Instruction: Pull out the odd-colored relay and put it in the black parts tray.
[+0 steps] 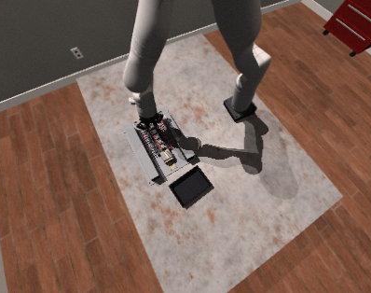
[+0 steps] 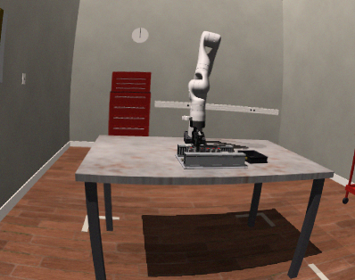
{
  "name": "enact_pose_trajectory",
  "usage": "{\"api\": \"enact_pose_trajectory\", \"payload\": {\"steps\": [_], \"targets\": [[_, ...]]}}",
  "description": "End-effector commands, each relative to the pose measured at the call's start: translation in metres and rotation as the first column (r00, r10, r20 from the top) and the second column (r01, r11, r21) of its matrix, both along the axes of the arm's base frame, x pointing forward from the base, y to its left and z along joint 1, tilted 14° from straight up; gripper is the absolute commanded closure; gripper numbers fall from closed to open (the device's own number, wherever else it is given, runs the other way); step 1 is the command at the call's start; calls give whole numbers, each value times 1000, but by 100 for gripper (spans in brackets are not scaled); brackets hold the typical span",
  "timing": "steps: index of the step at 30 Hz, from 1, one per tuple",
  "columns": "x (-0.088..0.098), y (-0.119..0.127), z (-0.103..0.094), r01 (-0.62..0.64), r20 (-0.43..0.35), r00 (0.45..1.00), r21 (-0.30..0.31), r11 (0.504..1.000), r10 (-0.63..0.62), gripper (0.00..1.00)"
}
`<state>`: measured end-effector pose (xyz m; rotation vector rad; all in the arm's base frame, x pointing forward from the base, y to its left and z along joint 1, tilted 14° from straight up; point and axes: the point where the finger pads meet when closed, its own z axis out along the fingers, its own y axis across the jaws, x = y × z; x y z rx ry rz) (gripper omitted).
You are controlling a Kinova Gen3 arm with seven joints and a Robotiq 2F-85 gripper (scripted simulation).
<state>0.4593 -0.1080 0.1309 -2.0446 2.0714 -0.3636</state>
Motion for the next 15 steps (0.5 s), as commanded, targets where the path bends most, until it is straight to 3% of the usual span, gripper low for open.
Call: {"api": "enact_pose_trajectory", "payload": {"steps": [1,15], "targets": [[0,0,1,0,0,1000,0,1000,0,100],[1,0,1,1,-25,1000,0,1000,-1,100]]}}
